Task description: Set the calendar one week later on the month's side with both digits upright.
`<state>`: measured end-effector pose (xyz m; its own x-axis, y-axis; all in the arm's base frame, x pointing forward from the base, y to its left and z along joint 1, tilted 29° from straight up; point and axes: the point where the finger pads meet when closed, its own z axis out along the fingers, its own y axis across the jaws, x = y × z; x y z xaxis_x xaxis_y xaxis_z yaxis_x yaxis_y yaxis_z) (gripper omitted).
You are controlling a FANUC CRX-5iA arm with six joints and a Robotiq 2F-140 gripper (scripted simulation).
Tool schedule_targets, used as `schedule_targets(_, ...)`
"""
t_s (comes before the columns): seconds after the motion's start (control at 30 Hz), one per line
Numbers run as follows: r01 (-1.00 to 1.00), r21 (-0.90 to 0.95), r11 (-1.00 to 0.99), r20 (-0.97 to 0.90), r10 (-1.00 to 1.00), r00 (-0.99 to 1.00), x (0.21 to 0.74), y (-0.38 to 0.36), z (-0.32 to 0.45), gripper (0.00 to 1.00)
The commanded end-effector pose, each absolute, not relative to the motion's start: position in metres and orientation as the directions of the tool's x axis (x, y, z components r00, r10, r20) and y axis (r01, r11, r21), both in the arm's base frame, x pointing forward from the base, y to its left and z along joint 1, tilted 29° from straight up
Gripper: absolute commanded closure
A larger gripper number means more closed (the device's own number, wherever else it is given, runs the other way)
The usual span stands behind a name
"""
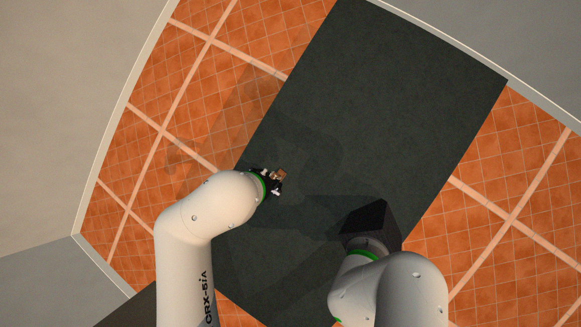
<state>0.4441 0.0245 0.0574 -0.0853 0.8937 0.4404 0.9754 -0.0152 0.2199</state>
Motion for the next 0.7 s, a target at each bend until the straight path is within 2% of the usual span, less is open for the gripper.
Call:
schedule_targets(0.0, 0.975, 0.22, -0.015, 0.439, 0.894, -0.085, 0.444, 0.025, 0.058, 0.84)
schedule_targets(0.67, 0.975, 0.22, -0.015, 0.439, 0.894, -0.085, 0.449, 0.034, 0.04, 0.84)
